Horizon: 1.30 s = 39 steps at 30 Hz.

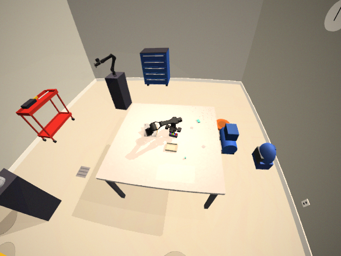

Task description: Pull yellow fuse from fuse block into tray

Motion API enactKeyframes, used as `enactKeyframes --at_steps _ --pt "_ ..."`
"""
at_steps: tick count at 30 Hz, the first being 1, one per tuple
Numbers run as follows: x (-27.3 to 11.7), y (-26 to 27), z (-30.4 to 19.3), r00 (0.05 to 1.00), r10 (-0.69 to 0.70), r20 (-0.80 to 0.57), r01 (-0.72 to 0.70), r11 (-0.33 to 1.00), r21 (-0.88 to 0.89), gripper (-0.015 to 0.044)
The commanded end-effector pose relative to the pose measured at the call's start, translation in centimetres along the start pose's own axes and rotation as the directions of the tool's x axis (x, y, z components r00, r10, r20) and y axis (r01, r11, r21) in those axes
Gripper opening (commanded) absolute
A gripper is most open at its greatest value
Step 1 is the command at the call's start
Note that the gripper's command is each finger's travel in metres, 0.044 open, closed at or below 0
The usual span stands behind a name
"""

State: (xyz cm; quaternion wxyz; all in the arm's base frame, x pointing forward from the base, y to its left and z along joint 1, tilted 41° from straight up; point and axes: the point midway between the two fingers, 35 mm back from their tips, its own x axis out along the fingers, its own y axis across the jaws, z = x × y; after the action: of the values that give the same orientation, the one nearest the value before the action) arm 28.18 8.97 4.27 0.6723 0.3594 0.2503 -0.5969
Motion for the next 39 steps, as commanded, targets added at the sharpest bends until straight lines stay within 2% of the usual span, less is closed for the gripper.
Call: enactKeyframes --at_steps 1,32,39 --pt "0.3 0.0 0.1 1.0 0.004 0.003 -0.004 1.0 -0.003 0.0061" --pt "1.5 0.0 0.1 1.0 0.004 0.004 -0.004 1.0 -0.002 0.0061" --pt "1.3 0.0 0.1 1.0 0.002 -0.001 -0.002 1.0 0.002 0.0014"
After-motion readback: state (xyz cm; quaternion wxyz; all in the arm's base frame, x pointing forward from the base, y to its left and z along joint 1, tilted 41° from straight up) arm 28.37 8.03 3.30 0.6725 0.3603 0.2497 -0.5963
